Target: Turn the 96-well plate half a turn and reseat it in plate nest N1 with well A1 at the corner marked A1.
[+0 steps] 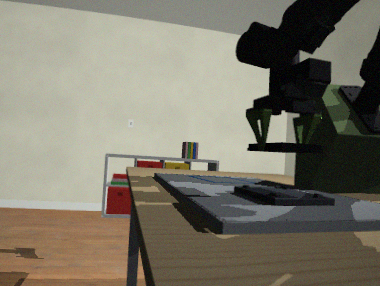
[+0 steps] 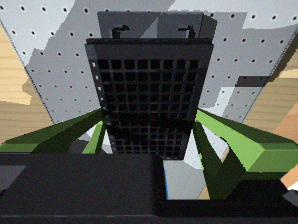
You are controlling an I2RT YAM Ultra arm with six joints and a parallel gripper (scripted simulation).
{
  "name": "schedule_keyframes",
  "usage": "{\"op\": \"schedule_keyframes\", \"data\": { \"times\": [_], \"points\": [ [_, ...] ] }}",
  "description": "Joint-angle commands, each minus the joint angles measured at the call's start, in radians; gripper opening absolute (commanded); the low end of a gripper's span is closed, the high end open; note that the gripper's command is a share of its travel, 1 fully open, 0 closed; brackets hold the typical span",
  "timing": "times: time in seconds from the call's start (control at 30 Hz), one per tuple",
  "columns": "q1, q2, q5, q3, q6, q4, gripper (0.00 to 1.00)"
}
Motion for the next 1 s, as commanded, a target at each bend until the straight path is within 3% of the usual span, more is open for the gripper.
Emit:
{"op": "schedule_keyframes", "data": {
  "times": [0.0,0.97],
  "points": [
    [-0.021,-0.005,-0.002,0.004,-0.003,0.000,0.00],
    [-0.011,0.003,0.002,-0.001,0.011,0.023,0.00]
  ]
}}
